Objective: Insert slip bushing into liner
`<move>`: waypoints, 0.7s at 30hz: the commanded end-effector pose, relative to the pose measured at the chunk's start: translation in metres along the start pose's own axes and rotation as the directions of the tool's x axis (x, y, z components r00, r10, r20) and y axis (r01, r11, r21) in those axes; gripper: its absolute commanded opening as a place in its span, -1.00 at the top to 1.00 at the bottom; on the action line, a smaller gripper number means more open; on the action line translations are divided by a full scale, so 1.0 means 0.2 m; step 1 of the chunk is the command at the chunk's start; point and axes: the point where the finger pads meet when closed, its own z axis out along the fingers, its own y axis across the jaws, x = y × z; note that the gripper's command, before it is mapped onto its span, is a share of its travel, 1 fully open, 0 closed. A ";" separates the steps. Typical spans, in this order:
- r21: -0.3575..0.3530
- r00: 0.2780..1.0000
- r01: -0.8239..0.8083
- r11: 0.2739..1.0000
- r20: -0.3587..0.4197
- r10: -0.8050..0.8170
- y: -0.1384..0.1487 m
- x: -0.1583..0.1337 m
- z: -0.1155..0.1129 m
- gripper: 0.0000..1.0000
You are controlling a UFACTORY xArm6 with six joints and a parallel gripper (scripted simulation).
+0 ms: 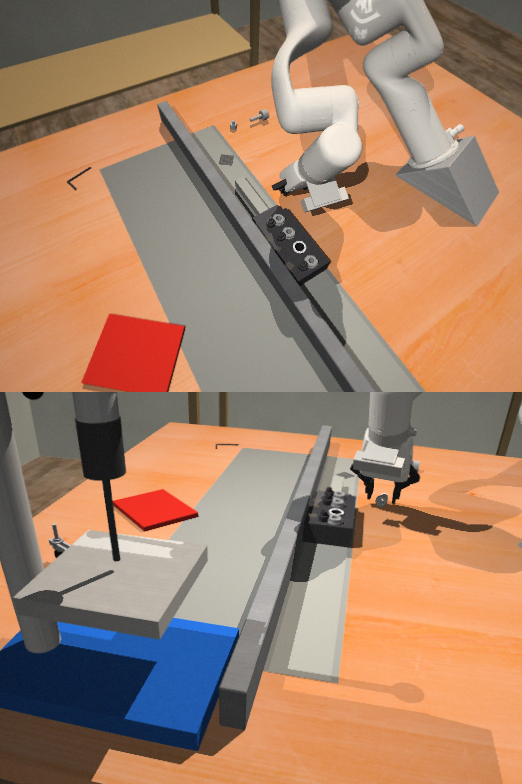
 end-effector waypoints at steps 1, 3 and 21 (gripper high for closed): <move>-0.002 1.000 -0.002 1.000 -0.002 0.002 0.01 0.00 0.01 -0.05; -0.002 1.000 -0.002 1.000 -0.002 0.002 0.01 0.00 0.01 -0.05; -0.002 1.000 -0.002 1.000 -0.002 0.002 0.01 0.00 0.03 -0.05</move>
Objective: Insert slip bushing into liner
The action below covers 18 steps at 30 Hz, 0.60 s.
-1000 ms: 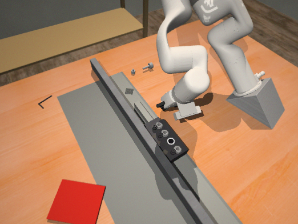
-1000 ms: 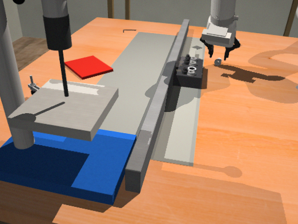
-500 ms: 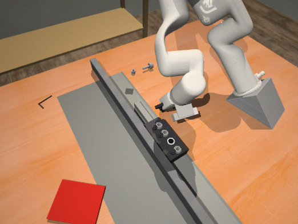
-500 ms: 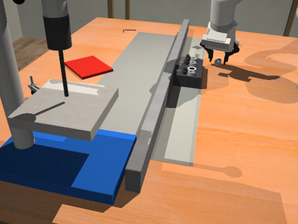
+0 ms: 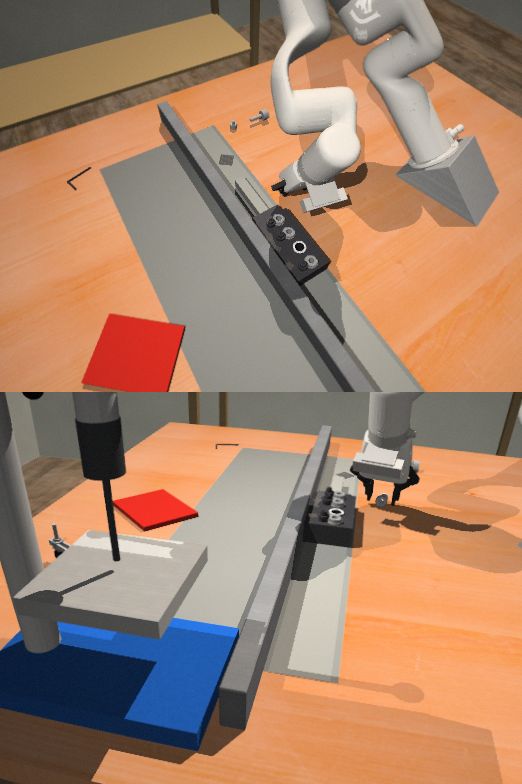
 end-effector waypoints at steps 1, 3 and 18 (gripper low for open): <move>-0.001 1.000 -0.002 1.000 -0.002 0.002 0.00 0.00 0.01 -0.05; -0.001 1.000 -0.002 1.000 -0.002 0.002 0.00 0.00 0.02 -0.05; -0.001 1.000 -0.002 1.000 -0.002 0.002 0.01 0.00 0.04 -0.05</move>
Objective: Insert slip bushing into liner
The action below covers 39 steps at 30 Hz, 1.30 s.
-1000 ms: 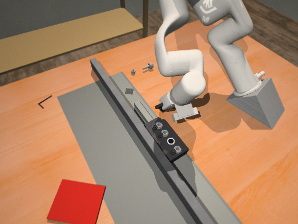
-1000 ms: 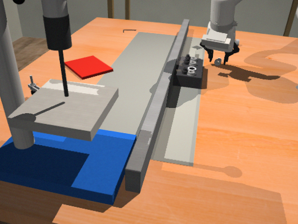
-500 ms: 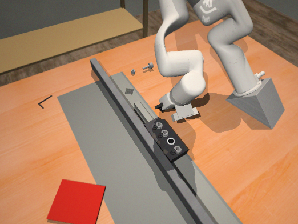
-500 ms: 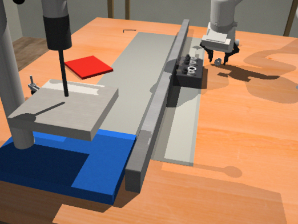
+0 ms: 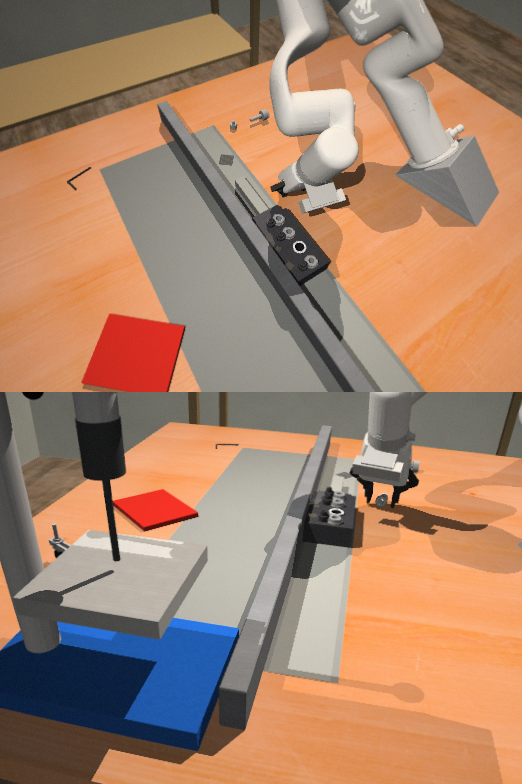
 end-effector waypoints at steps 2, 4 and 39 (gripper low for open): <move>-0.001 1.000 -0.002 1.000 -0.002 0.002 0.00 0.00 0.01 -0.05; -0.001 1.000 -0.002 1.000 -0.002 0.002 0.00 0.00 0.02 -0.05; -0.001 1.000 -0.002 1.000 -0.002 0.002 0.01 0.00 0.03 0.48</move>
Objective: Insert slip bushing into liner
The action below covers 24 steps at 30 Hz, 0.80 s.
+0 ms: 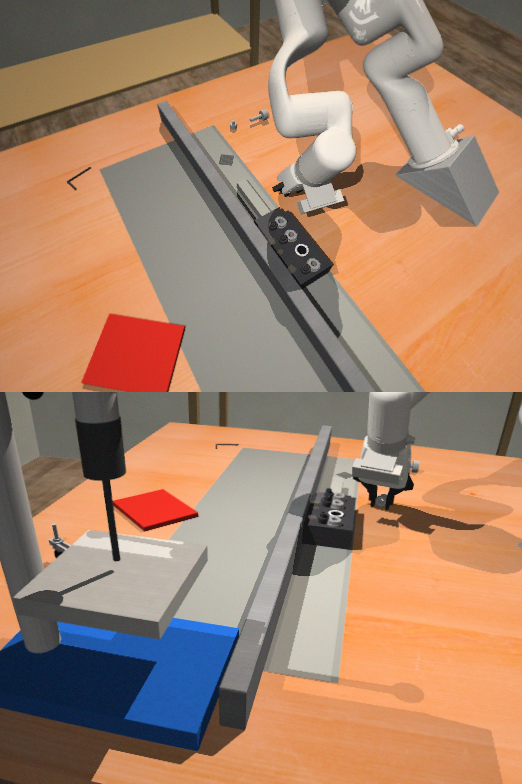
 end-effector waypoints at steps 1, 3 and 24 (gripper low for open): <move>-0.001 1.000 -0.001 1.000 -0.001 0.001 0.00 0.00 0.00 0.48; -0.001 1.000 -0.001 1.000 -0.001 0.001 0.00 0.00 0.00 0.48; -0.001 1.000 -0.001 1.000 -0.001 0.001 0.00 0.00 -0.01 0.48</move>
